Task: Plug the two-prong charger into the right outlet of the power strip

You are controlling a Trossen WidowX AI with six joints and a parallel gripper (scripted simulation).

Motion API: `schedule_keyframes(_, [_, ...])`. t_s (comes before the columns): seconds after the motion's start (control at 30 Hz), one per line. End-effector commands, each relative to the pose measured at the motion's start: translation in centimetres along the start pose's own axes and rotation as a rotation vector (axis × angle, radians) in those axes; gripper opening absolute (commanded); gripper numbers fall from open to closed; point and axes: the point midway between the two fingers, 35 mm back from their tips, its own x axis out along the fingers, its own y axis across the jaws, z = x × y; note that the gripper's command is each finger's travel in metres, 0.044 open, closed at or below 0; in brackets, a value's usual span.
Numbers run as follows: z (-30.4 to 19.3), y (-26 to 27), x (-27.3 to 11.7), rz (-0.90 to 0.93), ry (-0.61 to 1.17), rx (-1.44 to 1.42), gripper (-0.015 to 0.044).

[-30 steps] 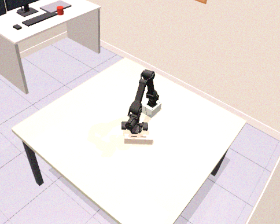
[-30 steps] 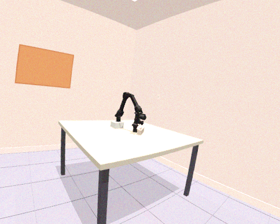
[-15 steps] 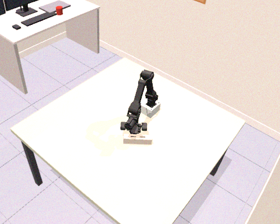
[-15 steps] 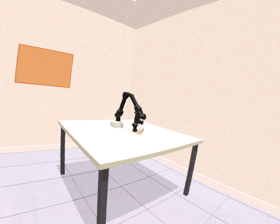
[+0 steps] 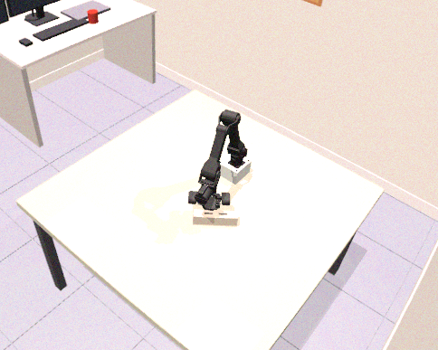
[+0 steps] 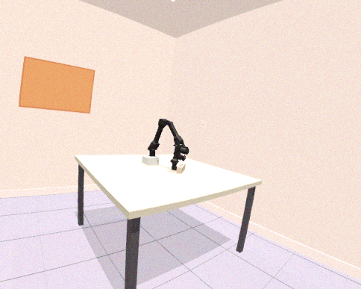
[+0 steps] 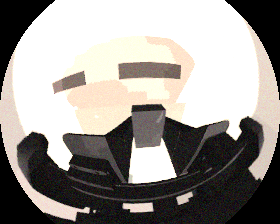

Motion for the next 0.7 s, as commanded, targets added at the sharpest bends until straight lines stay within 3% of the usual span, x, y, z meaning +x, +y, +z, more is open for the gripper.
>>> schedule_keyframes(0.0, [0.22, 0.02, -0.07, 0.003, -0.003, 0.005, 0.0000])
schedule_keyframes(0.67, [0.90, 0.00, -0.16, 0.003, -0.003, 0.005, 0.0000])
